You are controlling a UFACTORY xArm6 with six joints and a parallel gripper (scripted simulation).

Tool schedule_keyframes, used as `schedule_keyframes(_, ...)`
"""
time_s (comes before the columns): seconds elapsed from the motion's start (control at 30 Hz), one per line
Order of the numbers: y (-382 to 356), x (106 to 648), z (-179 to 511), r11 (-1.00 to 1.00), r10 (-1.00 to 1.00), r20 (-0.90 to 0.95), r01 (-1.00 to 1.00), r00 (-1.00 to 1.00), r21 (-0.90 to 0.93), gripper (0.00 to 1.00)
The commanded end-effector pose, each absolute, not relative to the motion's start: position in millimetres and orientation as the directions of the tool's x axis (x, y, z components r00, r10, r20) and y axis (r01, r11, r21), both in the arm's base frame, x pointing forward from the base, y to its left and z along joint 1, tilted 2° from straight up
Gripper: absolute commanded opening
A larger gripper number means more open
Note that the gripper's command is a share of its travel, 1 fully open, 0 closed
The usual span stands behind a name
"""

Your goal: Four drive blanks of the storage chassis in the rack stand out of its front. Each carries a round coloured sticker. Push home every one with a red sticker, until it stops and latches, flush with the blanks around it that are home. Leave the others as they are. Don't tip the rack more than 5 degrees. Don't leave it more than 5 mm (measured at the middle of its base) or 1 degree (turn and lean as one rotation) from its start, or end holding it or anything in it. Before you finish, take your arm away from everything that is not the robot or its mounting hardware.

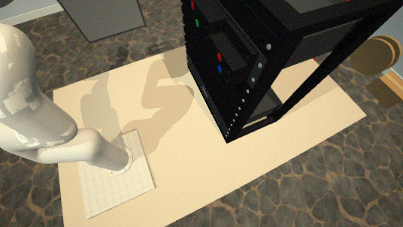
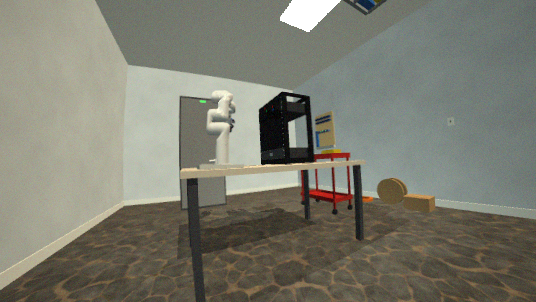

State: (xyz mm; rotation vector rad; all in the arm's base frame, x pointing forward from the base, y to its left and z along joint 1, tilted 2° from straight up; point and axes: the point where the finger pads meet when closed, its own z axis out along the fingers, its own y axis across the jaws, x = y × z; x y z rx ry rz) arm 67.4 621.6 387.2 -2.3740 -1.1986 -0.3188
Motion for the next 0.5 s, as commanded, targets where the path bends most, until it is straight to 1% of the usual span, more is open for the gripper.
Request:
schedule_keyframes(0.0,627.7,51.8,422.0,-0.457,0.639,0.473,0.794,0.607,-0.401,1.00)
schedule_keyframes(0.3,624.0,36.2,482.9,-0.359,0.507,0.561,0.752,0.654,-0.552,1.00)
schedule_keyframes(0.4,624.0,36.2,482.9,-0.359,0.507,0.561,0.752,0.654,-0.552,1.00)
schedule_keyframes(0.47,620.2,34.2,500.9,-0.329,0.461,0.580,0.736,0.672,-0.591,1.00)
